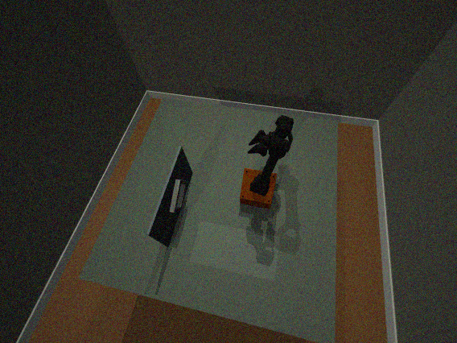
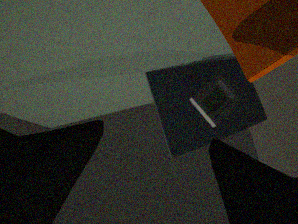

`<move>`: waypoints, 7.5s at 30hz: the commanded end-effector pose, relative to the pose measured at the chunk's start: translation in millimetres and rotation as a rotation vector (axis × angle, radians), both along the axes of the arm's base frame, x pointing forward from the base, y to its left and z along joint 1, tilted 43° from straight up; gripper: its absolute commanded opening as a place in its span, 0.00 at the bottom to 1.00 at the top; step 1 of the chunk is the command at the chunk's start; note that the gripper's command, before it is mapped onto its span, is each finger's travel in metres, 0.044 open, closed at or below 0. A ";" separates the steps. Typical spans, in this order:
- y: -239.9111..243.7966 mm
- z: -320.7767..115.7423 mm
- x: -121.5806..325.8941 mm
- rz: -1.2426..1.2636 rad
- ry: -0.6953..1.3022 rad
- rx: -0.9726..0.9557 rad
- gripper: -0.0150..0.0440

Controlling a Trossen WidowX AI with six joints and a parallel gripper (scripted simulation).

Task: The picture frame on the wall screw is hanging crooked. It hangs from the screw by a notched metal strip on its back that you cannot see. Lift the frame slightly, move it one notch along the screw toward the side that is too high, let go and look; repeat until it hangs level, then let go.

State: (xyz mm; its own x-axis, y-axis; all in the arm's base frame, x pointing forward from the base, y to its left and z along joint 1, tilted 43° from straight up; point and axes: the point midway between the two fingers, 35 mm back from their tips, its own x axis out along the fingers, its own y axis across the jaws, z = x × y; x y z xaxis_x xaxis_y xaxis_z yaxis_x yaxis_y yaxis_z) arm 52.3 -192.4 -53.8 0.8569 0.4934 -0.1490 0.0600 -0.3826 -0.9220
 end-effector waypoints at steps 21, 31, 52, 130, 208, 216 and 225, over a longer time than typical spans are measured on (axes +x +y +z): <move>55.4 37.3 85.1 1.244 0.393 -1.019 0.69; 74.0 76.5 141.6 1.337 0.403 -1.714 0.69; 209.3 202.6 177.1 0.490 -0.274 -2.661 0.69; 247.4 239.8 133.0 -0.104 -0.611 -2.322 0.69; 264.2 211.3 286.3 -0.111 -0.615 -2.326 0.69; 264.2 211.3 286.3 -0.111 -0.615 -2.326 0.69; 264.1 212.0 296.3 -0.111 -0.615 -2.326 0.69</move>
